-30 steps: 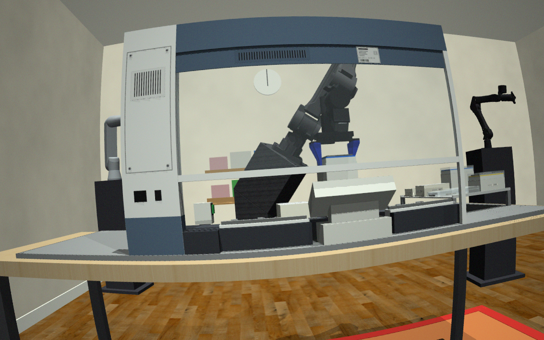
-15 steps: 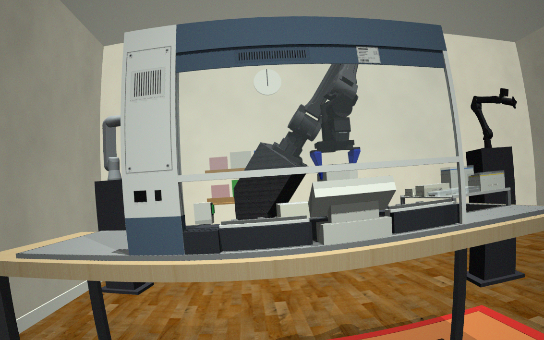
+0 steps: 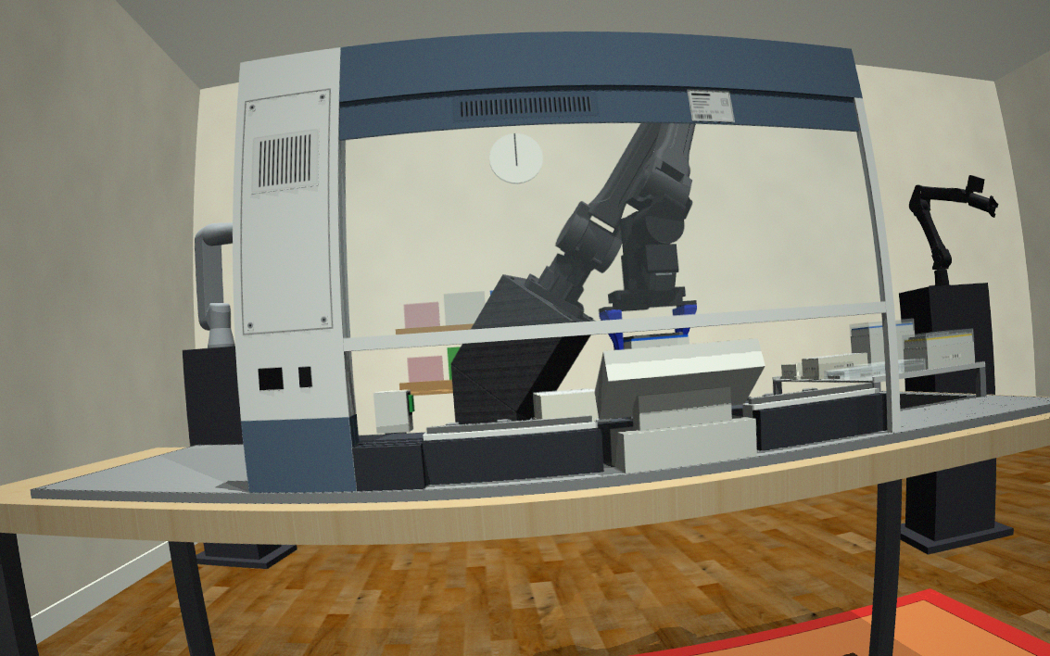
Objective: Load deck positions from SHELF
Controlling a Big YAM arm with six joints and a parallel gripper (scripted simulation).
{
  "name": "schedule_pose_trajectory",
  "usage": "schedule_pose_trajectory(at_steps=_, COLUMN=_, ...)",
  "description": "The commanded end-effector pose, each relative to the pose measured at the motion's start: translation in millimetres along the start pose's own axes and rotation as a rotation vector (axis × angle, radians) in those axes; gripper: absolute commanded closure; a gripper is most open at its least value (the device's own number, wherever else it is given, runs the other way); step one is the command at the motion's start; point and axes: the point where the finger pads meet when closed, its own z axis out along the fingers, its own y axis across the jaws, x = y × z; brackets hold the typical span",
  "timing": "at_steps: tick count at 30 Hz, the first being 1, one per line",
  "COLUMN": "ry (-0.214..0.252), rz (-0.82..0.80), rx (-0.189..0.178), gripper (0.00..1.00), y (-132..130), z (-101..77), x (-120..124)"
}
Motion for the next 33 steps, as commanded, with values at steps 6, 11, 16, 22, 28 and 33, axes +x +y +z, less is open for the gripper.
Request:
schedule_pose_trajectory(at_steps=6, ry=0.000, rz=0.018, rx=0.003, gripper=1.00, y=-0.2, z=5.7, x=-1.0)
schedule_pose_trajectory(at_steps=11, ry=-0.028, rz=-0.002, rx=0.000, gripper=1.00, y=2.6, z=-2.3, x=-10.8)
schedule_pose_trajectory(at_steps=16, ry=-0.028, rz=-0.002, rx=0.000, gripper=1.00, y=2.6, z=-2.3, x=-10.7)
schedule_pose_trajectory(at_steps=22, ry=-0.028, rz=-0.002, rx=0.000, gripper=1.00, y=2.5, z=-2.3, x=-10.6)
schedule_pose_trajectory(at_steps=28, ry=-0.028, rz=-0.002, rx=0.000, gripper=1.00, y=2.4, z=-2.3, x=-10.5)
schedule_pose_trajectory(at_steps=33, ry=-0.028, rz=-0.002, rx=0.000, gripper=1.00, y=2.4, z=-2.3, x=-10.5)
